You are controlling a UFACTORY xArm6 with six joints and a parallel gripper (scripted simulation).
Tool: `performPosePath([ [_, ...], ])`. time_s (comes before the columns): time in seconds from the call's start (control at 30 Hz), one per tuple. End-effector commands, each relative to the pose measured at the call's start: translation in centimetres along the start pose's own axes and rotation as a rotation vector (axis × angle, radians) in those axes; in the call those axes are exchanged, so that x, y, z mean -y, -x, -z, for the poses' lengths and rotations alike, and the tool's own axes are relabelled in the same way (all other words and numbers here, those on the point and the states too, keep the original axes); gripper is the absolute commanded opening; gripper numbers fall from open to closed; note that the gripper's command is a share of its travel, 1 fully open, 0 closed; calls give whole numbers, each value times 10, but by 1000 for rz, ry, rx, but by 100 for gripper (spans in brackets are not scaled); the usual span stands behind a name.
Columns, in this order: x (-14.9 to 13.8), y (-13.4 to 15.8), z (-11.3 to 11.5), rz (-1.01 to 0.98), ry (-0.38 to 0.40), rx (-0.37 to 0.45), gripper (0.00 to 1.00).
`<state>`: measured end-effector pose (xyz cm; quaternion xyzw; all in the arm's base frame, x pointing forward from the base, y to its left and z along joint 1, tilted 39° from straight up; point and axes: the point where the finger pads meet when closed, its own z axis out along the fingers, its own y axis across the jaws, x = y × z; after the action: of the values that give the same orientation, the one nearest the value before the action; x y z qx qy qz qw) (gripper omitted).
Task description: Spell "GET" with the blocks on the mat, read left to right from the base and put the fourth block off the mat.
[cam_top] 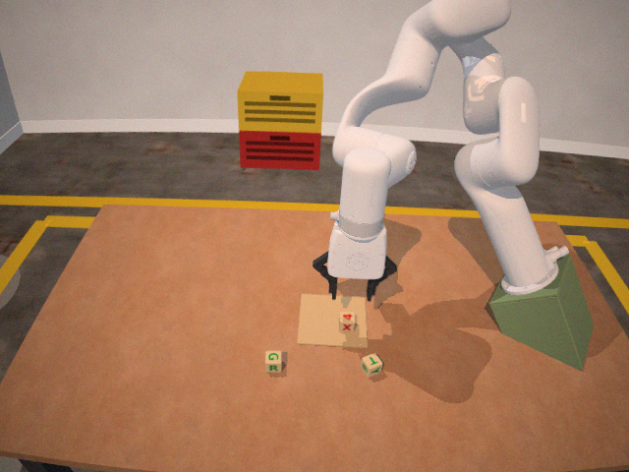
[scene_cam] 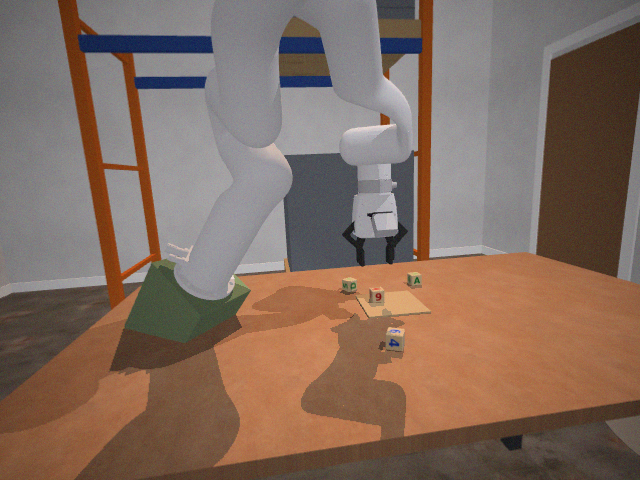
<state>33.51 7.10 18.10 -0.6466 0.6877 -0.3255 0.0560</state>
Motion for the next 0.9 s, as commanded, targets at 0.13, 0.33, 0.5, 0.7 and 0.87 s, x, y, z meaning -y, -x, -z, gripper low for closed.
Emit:
performPosePath([
  [0.13, 1, 0, -2, -1, -2, 2, 69],
  [0.33, 1, 0, -4, -1, -2, 2, 69],
  [0.5, 1, 0, -10, -1, -2, 2, 69],
  [0.7, 1, 0, -19, -1, -2, 2, 69],
  [0.87, 1, 0, -24, -1, -2, 2, 69],
])
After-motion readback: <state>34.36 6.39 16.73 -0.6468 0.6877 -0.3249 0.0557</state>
